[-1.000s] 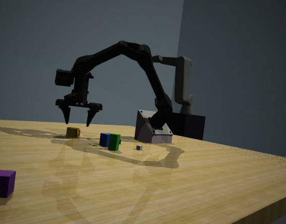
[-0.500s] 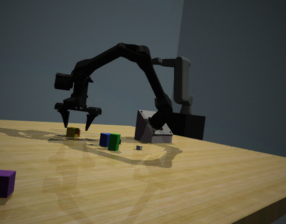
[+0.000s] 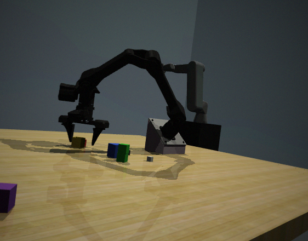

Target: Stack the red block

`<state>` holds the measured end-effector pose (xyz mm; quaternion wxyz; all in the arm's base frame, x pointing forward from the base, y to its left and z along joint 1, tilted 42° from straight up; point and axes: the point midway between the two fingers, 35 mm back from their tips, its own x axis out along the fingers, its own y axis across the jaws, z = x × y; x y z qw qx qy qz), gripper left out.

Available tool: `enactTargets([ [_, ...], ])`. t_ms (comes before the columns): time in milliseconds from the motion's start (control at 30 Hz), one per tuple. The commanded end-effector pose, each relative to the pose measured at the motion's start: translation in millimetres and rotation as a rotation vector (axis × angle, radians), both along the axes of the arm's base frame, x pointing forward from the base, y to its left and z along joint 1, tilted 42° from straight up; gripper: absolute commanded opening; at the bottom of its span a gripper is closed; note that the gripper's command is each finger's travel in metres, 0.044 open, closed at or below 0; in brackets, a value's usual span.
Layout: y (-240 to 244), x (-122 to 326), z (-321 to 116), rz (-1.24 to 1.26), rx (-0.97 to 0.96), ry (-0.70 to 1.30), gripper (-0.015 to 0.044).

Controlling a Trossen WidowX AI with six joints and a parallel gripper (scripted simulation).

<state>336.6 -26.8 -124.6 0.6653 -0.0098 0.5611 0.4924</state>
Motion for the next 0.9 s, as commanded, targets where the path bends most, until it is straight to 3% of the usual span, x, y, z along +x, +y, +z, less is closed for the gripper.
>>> enactTargets([
  [0,1.1,0.4,-0.2,-0.007,0.005,0.001,0.0440],
  [200,1.0,0.4,0.0,-0.007,0.005,0.001,0.0440],
  [633,1.0,0.4,0.0,-0.007,0.005,0.001,0.0099],
  [867,1.0,0.4,0.0,-0.007,0.005,0.001,0.0052],
])
